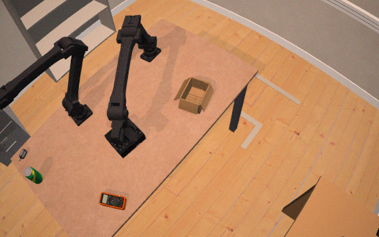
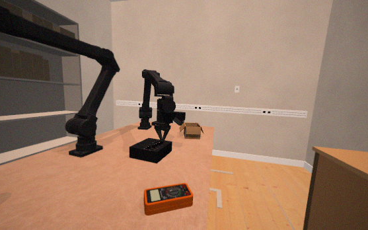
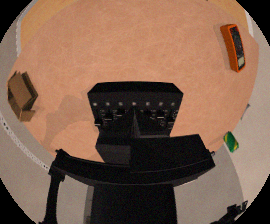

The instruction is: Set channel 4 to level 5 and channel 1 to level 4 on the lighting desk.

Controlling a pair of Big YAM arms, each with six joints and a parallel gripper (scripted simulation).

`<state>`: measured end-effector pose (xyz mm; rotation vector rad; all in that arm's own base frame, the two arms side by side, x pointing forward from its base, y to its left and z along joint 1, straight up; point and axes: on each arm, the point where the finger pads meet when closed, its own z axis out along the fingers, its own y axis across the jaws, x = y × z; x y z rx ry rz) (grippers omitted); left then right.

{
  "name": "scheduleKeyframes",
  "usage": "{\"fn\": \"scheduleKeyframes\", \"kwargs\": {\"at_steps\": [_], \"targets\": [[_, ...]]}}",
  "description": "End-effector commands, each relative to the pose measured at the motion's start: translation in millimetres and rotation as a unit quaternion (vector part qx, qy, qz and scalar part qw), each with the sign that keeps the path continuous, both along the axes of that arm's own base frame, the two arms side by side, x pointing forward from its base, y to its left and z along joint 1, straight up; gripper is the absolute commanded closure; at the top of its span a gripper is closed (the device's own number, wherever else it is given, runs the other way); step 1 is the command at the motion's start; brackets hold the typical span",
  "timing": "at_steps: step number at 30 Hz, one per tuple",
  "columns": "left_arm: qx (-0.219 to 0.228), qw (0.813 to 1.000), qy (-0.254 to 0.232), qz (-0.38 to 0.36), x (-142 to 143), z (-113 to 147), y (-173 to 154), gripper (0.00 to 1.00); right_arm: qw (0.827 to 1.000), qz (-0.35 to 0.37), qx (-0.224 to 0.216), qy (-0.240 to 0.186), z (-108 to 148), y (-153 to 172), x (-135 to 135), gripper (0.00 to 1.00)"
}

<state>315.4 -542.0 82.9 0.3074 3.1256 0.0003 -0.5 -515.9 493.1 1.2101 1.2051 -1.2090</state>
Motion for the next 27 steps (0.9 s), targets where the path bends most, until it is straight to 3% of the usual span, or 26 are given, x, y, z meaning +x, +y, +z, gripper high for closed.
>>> {"fn": "scheduleKeyframes", "kwargs": {"at_steps": [1, 9, 17, 19, 20, 27], "targets": [[-0.015, 1.000, -0.008, 0.004, 10.2, 10.3, -9.1, 1.00, 0.999, 0.001, -0.038, 0.007, 42.1, -6.3, -0.5, 0.00], [-0.014, 1.000, -0.007, 0.004, 9.9, 7.9, -8.5, 1.00, 0.999, 0.001, -0.038, 0.007, 42.1, -6.3, -0.5, 0.00], [0.001, 1.000, 0.002, 0.004, 5.0, -13.6, -0.2, 1.00, 0.999, 0.001, -0.038, 0.007, 42.1, -6.3, -0.5, 0.00], [0.001, 1.000, 0.002, 0.004, 5.0, -13.6, -0.2, 1.00, 0.999, 0.001, -0.038, 0.007, 42.1, -6.3, -0.5, 0.00], [-0.017, 1.000, -0.009, 0.004, 10.5, 4.2, -9.6, 1.00, 0.999, 0.001, -0.038, 0.007, 42.1, -6.3, -0.5, 0.00], [-0.001, 1.000, 0.001, 0.004, 5.6, -17.8, -1.3, 1.00, 0.999, 0.001, -0.038, 0.007, 42.1, -6.3, -0.5, 0.00]]}}
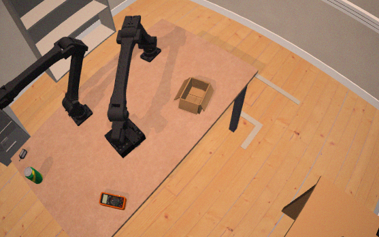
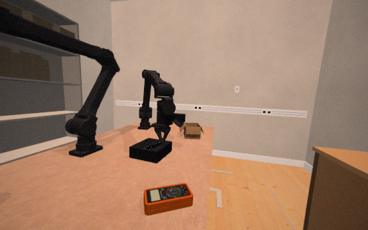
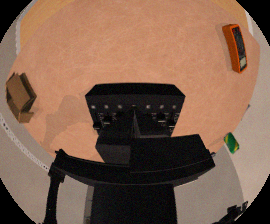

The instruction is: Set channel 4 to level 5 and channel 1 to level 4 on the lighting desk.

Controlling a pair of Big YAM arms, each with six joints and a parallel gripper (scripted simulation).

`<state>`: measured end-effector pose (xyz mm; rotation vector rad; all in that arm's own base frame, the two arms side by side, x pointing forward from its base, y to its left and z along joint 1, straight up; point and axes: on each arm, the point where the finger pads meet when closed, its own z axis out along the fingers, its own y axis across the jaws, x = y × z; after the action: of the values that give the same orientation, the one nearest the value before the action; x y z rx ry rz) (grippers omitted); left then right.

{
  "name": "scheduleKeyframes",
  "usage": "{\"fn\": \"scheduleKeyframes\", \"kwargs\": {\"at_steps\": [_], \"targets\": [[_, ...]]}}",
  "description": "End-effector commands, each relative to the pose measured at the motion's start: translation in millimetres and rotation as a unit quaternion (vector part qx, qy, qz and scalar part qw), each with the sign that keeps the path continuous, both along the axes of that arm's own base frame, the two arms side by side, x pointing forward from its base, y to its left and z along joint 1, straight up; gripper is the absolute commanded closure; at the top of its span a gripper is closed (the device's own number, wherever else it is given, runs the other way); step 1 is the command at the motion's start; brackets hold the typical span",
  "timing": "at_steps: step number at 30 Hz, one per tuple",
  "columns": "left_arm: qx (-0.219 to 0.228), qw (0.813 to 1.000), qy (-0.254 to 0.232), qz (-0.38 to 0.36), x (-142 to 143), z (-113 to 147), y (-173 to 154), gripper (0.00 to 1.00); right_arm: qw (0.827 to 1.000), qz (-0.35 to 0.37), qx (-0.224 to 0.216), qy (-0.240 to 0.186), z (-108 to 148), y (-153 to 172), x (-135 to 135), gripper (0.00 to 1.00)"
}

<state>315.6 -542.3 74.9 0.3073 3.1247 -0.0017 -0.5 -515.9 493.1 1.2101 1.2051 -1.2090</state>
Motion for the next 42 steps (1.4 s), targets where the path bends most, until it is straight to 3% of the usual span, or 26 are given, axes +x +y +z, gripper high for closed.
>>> {"fn": "scheduleKeyframes", "kwargs": {"at_steps": [1, 5, 26, 27, 33, 42], "targets": [[-0.002, 1.000, 0.000, 0.004, 6.3, -9.1, -2.5, 1.00, 0.999, 0.001, -0.038, 0.007, 42.1, -6.3, -0.5, 0.00], [-0.008, 1.000, -0.004, 0.004, 7.1, -0.3, -3.8, 1.00, 0.999, 0.001, -0.038, 0.007, 42.1, -6.3, -0.5, 0.00], [0.000, 1.000, 0.001, 0.004, 4.8, -12.4, 0.1, 1.00, 0.999, 0.001, -0.038, 0.007, 42.1, -6.3, -0.5, 0.00], [-0.010, 1.000, -0.005, 0.004, 9.5, -2.6, -7.8, 1.00, 0.999, 0.001, -0.038, 0.007, 42.1, -6.3, -0.5, 0.00], [0.002, 1.000, 0.002, 0.004, 4.4, -17.0, 0.7, 1.00, 0.999, 0.001, -0.038, 0.007, 42.1, -6.3, -0.5, 0.00], [-0.008, 1.000, -0.003, 0.004, 6.6, -5.2, -3.0, 1.00, 0.999, 0.001, -0.038, 0.007, 42.1, -6.3, -0.5, 0.00]]}}
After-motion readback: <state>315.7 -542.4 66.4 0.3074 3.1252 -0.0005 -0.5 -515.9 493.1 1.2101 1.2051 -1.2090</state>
